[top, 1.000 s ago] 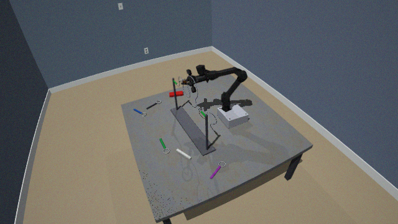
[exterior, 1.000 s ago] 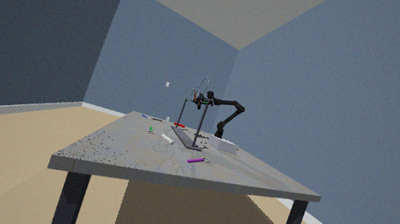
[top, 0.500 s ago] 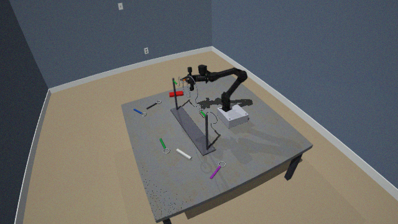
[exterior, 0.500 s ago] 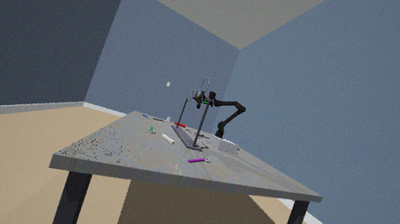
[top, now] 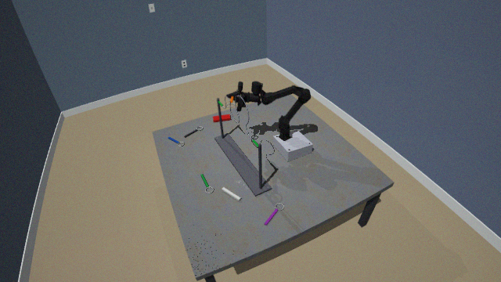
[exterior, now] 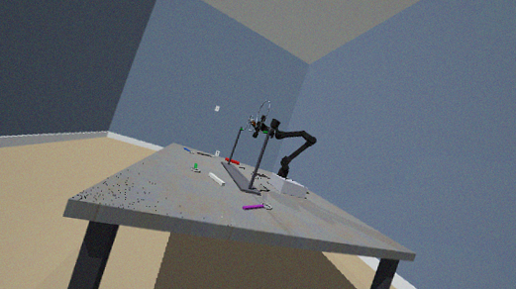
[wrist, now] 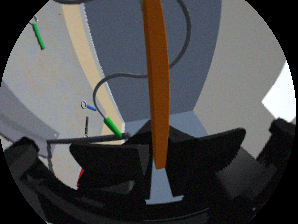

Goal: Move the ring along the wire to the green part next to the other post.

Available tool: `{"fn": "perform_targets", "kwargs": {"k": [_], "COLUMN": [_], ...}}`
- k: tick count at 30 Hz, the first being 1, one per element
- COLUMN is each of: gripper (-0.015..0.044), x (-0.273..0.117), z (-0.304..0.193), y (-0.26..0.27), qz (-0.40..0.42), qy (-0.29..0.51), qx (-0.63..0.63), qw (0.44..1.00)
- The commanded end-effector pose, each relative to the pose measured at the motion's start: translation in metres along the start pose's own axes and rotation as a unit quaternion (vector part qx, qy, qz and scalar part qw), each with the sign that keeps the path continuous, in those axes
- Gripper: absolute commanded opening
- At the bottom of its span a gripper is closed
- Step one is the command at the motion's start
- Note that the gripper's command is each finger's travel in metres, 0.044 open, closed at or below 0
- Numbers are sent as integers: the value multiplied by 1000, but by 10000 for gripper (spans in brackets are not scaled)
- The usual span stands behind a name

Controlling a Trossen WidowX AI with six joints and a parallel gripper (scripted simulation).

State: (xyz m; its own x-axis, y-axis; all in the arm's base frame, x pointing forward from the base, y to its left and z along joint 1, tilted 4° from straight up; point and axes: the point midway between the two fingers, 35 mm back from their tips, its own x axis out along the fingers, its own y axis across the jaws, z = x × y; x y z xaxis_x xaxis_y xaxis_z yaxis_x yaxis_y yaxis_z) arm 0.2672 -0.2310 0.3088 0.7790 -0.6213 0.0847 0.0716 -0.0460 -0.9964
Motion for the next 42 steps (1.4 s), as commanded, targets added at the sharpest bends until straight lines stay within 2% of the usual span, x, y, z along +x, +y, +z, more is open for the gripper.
{"fn": "perform_targets", "kwargs": {"k": [1,9,19,42], "gripper": [-150,-150,-150,-150], "x": [2,3,3,-4], "z": [0,0,-3,-6], "y": [-2,-7,0,67], "qz": [-16,-46,-50,49], "qy": [-5,-12,-13,11], "qx": [-36,-89,-95,77], "qw": [999,995,994,996]}}
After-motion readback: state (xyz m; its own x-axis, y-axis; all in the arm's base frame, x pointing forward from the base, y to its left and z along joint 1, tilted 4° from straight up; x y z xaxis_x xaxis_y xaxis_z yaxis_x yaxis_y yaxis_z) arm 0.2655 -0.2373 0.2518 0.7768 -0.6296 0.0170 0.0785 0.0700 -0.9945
